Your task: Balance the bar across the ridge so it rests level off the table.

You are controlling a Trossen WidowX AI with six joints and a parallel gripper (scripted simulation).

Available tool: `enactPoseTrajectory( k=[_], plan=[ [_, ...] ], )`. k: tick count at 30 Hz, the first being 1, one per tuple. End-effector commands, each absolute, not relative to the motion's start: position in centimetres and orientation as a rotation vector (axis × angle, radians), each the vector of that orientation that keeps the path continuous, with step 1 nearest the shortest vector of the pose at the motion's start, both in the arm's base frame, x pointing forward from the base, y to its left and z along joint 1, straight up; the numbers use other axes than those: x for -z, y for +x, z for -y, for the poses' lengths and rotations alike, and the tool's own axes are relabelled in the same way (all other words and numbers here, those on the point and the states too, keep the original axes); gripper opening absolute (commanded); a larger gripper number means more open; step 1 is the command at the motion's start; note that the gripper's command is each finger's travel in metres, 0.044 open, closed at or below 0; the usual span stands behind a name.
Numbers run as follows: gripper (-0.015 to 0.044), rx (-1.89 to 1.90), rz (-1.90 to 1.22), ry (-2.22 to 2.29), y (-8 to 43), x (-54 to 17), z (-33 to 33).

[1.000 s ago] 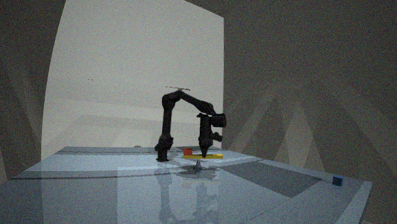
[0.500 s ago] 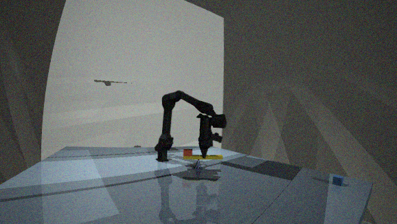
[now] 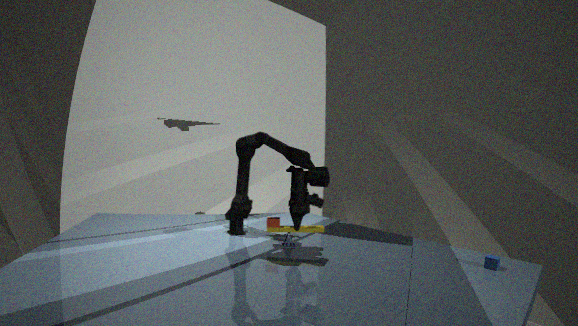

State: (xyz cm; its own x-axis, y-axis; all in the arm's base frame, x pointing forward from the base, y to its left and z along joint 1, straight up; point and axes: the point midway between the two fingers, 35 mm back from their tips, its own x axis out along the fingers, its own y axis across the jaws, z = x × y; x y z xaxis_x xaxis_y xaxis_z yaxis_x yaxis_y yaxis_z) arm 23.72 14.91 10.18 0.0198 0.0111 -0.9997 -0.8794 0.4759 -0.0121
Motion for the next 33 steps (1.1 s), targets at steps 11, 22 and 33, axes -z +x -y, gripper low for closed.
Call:
enactPoseTrajectory(
  k=[11, 22, 33],
  plan=[
    [0.0000, -0.832, -1.380, -0.831, 23.75, -10.05, -14.94],
    [0.0000, -0.832, -1.380, -0.831, 23.75, -9.96, -14.94],
    [0.0000, -0.832, -1.380, -0.831, 23.75, -9.87, -14.93]
  ],
)
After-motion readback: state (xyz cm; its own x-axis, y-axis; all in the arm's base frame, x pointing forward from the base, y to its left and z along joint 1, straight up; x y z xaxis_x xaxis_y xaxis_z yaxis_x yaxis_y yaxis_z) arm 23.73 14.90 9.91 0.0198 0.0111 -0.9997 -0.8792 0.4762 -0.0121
